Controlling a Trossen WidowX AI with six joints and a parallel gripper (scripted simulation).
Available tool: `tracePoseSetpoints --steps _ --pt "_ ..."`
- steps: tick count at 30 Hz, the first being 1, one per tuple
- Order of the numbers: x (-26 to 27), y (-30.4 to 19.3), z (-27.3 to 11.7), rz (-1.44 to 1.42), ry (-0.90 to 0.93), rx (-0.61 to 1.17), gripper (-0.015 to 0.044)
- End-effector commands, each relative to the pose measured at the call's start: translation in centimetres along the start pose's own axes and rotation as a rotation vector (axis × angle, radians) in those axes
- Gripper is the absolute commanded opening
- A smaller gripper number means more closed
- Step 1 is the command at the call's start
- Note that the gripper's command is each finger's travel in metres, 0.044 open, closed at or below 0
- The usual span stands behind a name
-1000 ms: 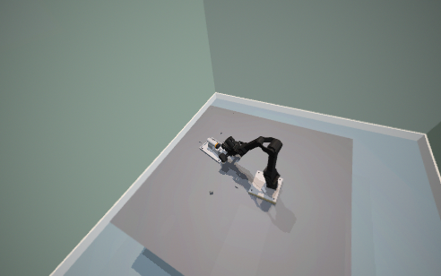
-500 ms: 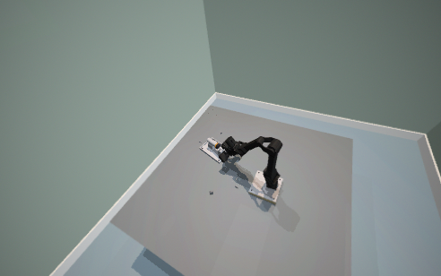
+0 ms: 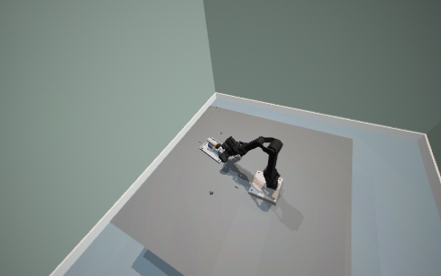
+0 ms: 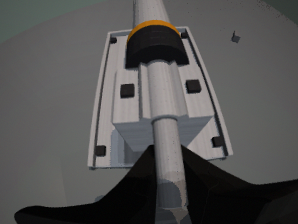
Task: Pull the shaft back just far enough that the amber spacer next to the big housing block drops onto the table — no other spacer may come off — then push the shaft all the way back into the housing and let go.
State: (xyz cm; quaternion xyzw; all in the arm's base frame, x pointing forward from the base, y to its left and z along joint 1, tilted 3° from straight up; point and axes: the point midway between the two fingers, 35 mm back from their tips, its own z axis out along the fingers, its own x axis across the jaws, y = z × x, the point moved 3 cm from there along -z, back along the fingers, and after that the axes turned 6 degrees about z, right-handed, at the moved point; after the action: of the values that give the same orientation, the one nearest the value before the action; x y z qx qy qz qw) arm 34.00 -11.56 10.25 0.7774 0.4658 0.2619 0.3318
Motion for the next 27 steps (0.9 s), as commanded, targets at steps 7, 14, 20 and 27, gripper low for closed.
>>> tracePoseSetpoints --steps 7,14,20,27 --pt "-0.11 -0.52 -0.48 -0.003 -0.002 0.001 0.0000" --pt "-0.15 -0.85 -0.80 -0.003 -0.002 0.002 0.0000" --pt "-0.15 -0.88 -0.83 -0.003 -0.002 0.002 0.0000" --pt "-0.16 -0.95 -0.90 -0.003 -0.002 0.002 0.0000"
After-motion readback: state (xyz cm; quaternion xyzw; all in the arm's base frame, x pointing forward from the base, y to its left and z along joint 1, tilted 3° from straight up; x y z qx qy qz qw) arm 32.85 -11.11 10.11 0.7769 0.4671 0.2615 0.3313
